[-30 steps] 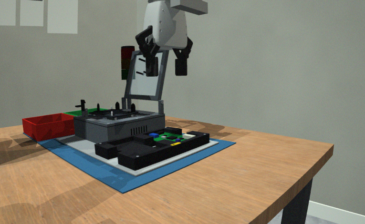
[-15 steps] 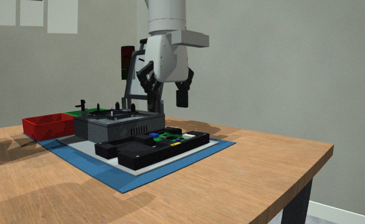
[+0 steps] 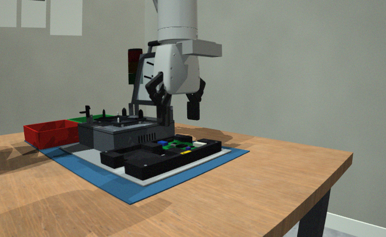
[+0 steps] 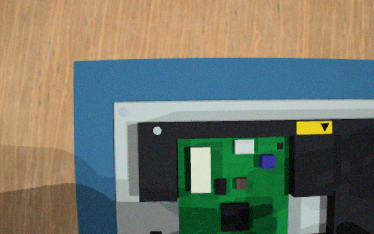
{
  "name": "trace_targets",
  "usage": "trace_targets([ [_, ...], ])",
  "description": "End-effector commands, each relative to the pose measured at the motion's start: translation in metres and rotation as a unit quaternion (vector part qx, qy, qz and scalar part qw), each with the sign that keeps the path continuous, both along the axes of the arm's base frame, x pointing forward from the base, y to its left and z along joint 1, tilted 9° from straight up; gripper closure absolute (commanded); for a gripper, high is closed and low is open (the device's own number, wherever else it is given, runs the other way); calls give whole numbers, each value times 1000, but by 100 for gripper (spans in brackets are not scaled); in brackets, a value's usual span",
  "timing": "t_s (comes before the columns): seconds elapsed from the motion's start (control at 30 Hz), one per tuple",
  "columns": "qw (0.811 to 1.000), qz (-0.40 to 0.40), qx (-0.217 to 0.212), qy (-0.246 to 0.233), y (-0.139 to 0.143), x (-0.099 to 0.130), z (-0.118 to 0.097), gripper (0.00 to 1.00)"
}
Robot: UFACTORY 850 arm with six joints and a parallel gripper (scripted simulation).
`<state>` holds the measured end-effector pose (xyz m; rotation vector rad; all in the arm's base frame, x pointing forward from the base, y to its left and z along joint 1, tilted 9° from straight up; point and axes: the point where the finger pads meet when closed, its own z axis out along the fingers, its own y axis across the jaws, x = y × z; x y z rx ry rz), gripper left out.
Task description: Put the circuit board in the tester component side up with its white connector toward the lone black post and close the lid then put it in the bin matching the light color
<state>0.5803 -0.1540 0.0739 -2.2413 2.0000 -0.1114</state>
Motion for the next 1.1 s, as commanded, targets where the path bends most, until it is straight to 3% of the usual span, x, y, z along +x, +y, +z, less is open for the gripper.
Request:
trace_targets([
  [0.0, 1000, 0, 0, -1, 0, 1, 1, 0],
  [0.37, 1000, 0, 0, -1, 0, 1, -2, 0],
  [1.07, 1000, 0, 0, -1, 1, 8, -40, 0],
])
